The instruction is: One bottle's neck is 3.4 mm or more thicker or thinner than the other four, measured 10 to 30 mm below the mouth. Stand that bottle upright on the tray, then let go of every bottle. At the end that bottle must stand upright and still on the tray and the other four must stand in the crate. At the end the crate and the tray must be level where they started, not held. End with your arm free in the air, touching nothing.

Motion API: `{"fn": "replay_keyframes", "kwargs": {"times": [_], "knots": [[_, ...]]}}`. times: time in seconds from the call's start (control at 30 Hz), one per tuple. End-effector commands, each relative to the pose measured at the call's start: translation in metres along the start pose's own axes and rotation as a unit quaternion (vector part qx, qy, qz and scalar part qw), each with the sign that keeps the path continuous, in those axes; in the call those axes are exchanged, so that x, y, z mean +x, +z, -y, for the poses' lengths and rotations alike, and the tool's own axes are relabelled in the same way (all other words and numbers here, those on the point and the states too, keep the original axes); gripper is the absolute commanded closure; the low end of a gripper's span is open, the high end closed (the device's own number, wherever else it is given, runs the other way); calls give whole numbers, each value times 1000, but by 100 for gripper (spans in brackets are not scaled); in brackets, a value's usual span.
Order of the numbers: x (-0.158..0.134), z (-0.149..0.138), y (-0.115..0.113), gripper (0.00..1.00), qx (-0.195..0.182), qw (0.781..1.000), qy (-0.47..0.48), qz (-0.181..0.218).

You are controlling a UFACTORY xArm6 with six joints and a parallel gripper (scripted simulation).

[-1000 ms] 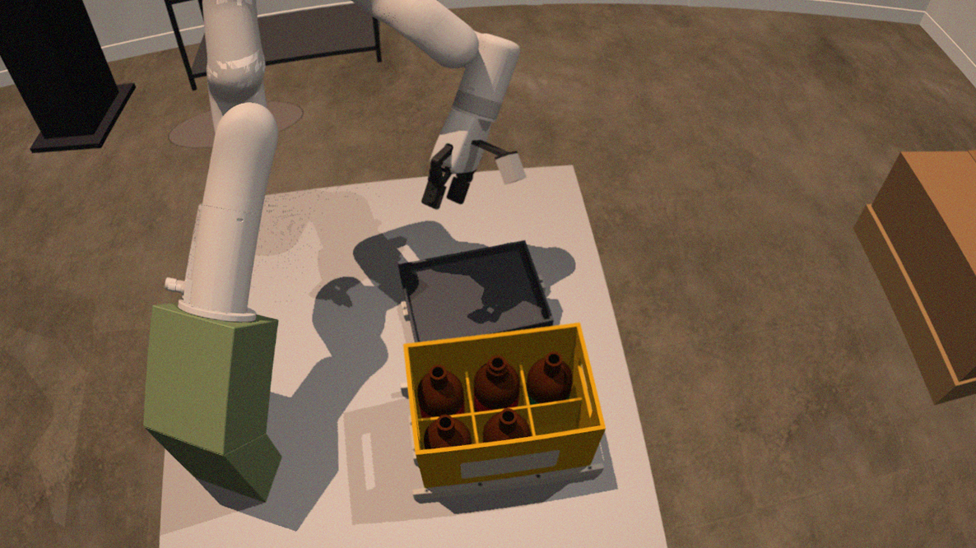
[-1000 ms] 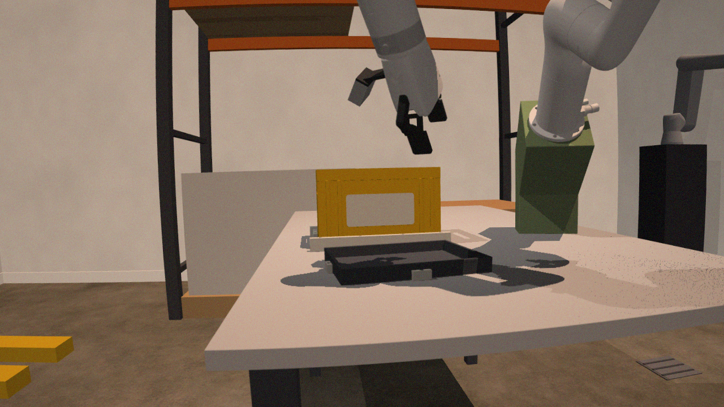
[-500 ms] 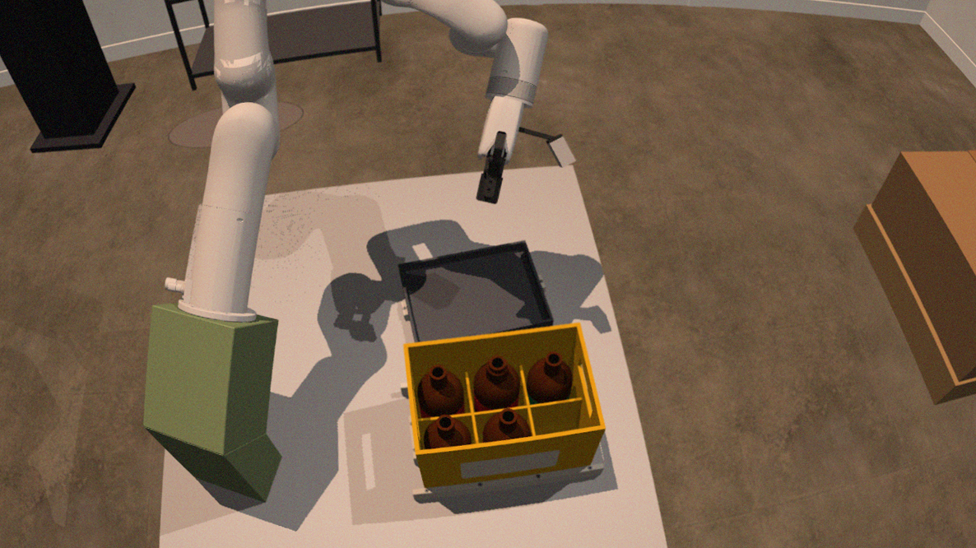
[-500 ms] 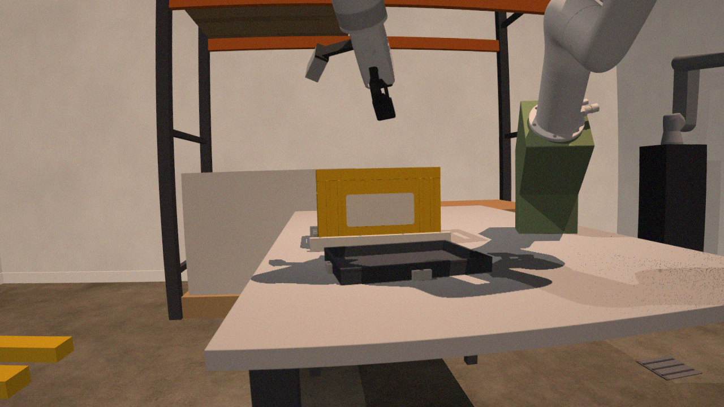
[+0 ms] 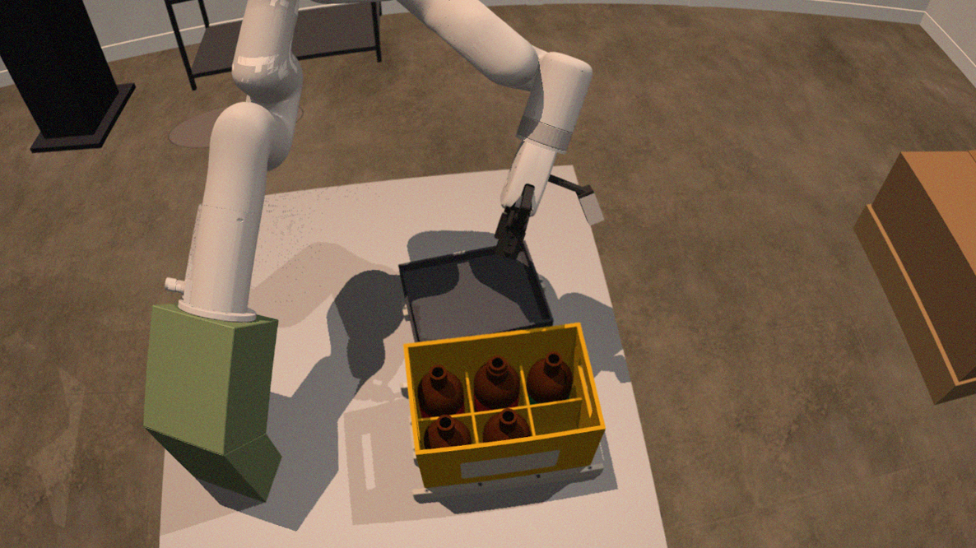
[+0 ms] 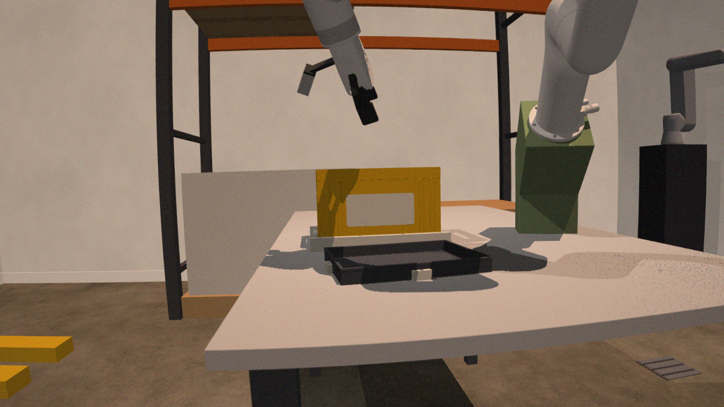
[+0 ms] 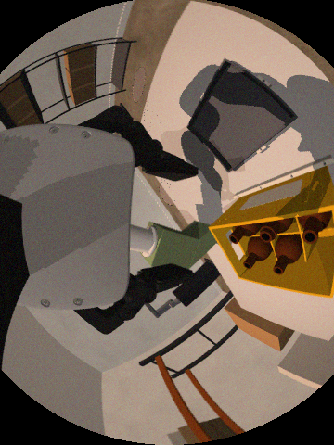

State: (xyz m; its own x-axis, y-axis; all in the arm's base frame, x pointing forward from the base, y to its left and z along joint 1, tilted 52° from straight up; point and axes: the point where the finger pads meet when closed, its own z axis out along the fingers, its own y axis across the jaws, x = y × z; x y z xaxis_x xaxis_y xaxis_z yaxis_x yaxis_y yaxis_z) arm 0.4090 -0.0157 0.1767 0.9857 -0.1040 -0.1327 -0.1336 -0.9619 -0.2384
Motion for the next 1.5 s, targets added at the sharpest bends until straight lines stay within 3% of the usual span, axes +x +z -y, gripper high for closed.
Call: {"fn": "replay_keyframes", "kwargs": {"times": [0.0,0.1,0.17,0.6,0.67,0.9,1.23,1.27,1.47], "knots": [[14,-17,29,0,71,997,28,20],[17,-21,35,0,85,996,36,22],[25,-37,56,0,135,988,65,24],[47,-99,124,0,283,942,178,-10],[47,-99,124,0,283,942,178,-10],[52,-132,155,0,336,912,233,-40],[52,-139,162,0,345,905,244,-47],[52,-139,162,100,345,905,244,-47],[52,-139,162,100,345,905,244,-47]]}}
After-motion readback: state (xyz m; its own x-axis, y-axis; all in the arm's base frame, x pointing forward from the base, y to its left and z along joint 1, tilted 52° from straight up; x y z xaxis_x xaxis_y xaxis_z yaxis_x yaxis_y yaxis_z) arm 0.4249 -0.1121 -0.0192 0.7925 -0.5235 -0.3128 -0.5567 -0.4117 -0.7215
